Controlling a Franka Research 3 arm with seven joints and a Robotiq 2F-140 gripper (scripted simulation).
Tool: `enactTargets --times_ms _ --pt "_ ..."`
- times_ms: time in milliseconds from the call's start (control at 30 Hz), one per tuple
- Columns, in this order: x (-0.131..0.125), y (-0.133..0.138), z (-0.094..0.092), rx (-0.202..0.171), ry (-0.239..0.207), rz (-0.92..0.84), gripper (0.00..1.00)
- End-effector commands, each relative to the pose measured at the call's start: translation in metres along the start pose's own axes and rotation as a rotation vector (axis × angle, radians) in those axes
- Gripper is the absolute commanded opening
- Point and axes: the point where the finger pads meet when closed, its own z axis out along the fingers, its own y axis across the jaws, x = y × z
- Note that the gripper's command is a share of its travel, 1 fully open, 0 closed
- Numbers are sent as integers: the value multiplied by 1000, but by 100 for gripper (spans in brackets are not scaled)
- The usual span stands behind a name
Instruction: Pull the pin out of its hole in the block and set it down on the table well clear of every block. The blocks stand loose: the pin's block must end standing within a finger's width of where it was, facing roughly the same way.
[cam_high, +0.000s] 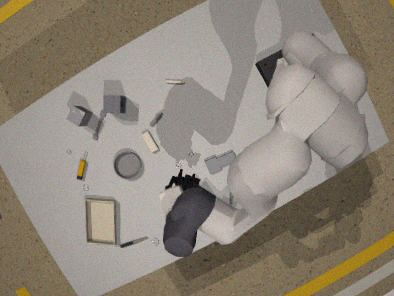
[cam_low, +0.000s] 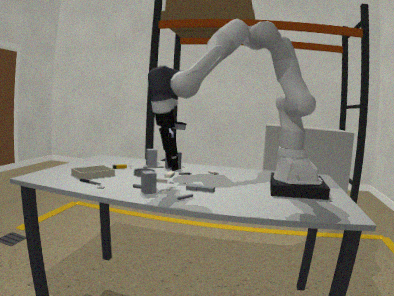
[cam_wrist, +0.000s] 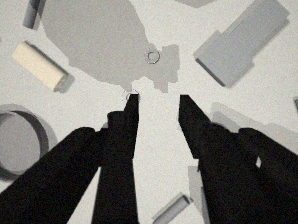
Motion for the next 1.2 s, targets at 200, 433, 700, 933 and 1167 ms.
enactTargets --times_ms 200,433,700,933,1167 --pt "0 -3 -5 4 -5 10 33" --pt "-1 -4 -8 5 -10 14 33" --pt "-1 -5 -10 5 -15 17 33" --pt "-1 -6 -13 6 -19 20 33" --pt "-2 -6 -15 6 -22 22 33"
